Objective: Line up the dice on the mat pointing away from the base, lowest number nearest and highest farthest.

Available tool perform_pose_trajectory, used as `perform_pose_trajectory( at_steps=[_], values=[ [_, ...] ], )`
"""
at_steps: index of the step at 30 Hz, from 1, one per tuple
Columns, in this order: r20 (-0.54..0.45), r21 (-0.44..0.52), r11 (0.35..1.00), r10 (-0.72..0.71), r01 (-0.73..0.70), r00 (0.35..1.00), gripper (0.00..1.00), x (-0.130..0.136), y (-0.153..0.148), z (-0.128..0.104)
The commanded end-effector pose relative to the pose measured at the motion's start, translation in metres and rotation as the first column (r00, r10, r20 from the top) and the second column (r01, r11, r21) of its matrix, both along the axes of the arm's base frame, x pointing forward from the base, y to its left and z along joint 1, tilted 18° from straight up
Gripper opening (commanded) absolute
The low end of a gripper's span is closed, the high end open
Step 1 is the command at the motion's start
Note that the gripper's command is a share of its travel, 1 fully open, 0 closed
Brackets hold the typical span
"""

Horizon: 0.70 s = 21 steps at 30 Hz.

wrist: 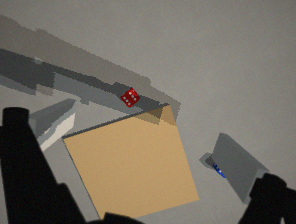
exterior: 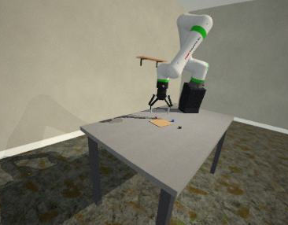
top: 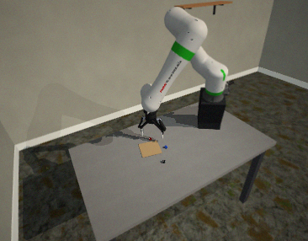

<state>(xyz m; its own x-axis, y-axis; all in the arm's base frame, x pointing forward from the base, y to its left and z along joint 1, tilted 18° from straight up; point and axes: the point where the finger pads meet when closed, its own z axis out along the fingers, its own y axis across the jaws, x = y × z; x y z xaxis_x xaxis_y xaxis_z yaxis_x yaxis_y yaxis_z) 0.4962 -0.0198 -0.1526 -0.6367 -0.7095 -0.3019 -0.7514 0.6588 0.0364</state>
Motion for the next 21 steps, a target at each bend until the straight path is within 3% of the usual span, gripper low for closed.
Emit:
perform_pose_trajectory(
  at_steps=[1, 13, 21],
  values=[
    [0.0, -0.002, 1.0, -0.001, 0.001, 1.0, 1.0, -0.011, 0.024, 0.005],
    [0.0, -0.002, 1.0, -0.001, 0.001, 1.0, 1.0, -0.044, 0.096, 0.017],
    [0.0, -0.002, 1.0, -0.001, 0.001, 1.0, 1.0, -0.05, 0.109, 0.02]
  ],
)
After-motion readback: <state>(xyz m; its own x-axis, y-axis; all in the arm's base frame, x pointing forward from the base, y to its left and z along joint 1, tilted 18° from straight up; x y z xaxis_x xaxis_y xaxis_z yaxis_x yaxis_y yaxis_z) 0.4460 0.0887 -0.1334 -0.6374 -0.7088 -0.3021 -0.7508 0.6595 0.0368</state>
